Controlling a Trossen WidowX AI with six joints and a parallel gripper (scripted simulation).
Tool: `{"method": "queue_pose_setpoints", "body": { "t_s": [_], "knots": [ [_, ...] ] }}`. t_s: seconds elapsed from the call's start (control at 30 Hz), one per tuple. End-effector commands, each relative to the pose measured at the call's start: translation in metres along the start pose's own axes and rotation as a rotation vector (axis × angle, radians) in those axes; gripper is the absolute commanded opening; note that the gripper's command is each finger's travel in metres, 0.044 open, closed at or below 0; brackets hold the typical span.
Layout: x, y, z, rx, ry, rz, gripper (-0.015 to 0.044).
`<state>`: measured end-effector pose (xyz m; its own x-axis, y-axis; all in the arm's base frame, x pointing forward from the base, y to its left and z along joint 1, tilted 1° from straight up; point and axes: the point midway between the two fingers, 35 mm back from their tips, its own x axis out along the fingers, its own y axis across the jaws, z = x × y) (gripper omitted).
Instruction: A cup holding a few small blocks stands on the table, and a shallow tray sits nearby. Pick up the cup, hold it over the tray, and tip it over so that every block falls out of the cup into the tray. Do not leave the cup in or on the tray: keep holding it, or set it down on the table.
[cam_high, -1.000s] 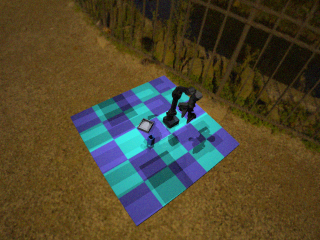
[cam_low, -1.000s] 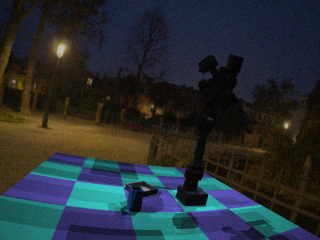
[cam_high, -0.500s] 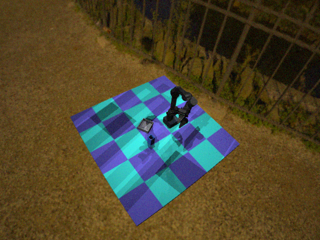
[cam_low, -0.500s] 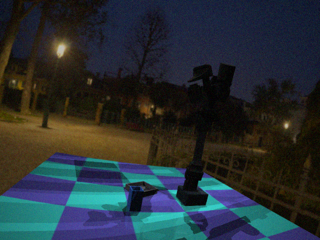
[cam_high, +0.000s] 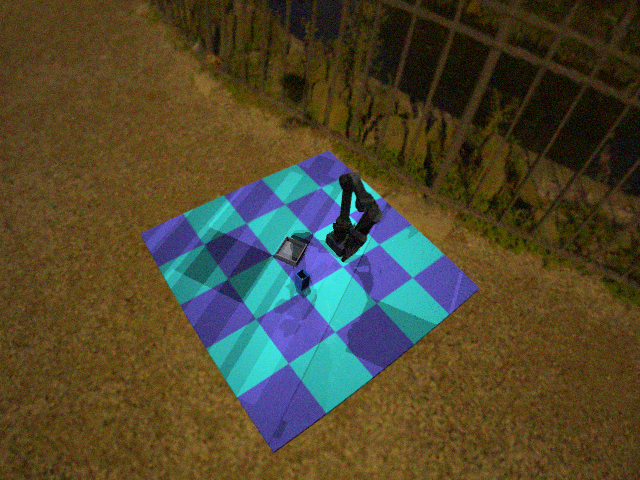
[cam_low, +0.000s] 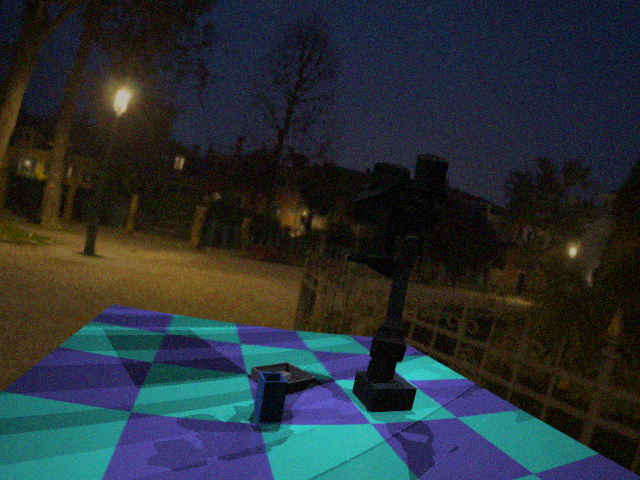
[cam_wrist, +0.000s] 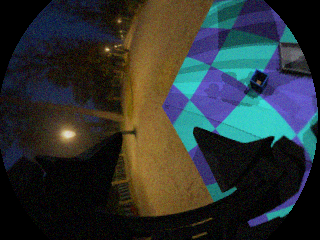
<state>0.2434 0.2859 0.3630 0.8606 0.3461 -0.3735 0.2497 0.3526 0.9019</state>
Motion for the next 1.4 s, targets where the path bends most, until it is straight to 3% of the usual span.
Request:
{"method": "queue_pose_setpoints", "body": {
  "t_s": [0.0,0.7,1.37],
  "knots": [
    [0.005,-0.015,0.009,-0.084,-0.014,0.0,0.044],
    [0.038,-0.125,0.047,-0.574,-0.093,-0.073,0.044],
    [0.042,-0.242,0.082,-1.029,-0.129,-0.175,0.044]
  ]
}}
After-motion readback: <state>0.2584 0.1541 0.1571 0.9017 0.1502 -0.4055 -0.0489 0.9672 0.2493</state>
